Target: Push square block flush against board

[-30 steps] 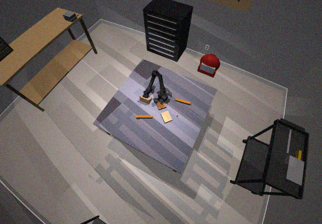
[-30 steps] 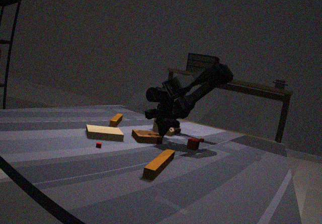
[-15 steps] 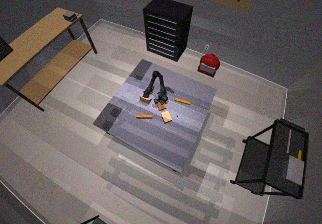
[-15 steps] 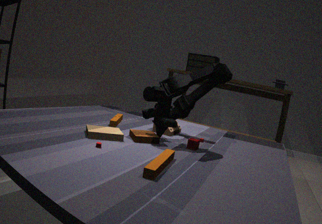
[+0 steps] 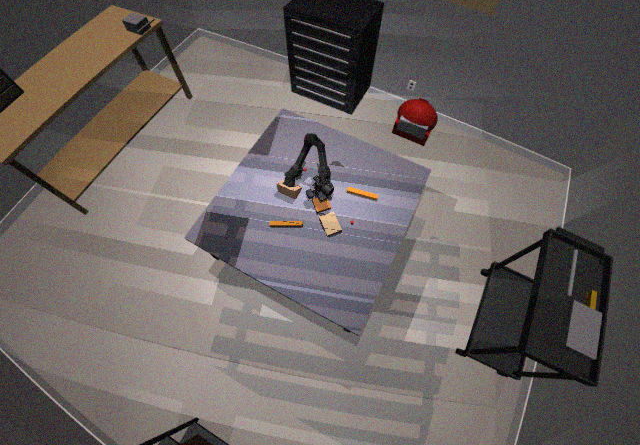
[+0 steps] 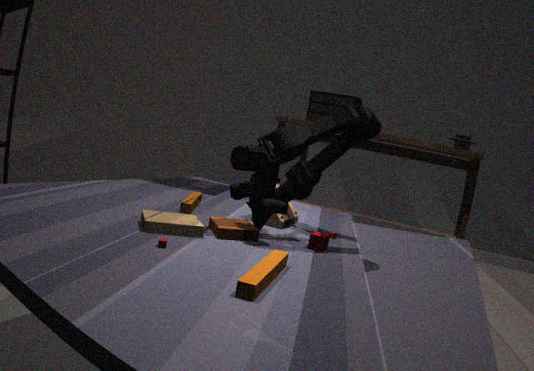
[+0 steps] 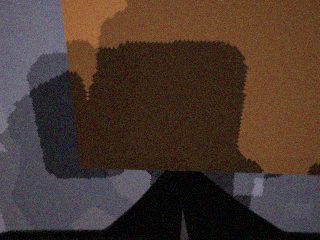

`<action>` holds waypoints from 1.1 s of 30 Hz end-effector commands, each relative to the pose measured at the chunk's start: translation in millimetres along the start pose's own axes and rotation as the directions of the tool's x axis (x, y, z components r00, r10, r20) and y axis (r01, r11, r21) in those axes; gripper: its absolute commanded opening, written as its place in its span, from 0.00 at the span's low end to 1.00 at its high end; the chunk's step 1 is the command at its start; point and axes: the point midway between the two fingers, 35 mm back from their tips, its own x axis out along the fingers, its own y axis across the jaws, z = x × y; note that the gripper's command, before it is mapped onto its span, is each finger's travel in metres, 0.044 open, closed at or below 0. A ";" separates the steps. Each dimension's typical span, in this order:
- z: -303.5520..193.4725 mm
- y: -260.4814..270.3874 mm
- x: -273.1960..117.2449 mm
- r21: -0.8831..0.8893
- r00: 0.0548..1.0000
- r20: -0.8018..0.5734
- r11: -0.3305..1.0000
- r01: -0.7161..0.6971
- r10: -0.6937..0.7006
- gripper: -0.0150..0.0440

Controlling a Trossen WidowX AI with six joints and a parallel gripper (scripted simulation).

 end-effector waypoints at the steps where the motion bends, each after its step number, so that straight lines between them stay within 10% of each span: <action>1: 4.4 -0.5 0.5 -0.002 1.000 0.000 1.000 0.003 -0.003 0.25; 33: 30.9 -2.3 1.4 -0.003 1.000 0.001 1.000 0.003 -0.003 0.25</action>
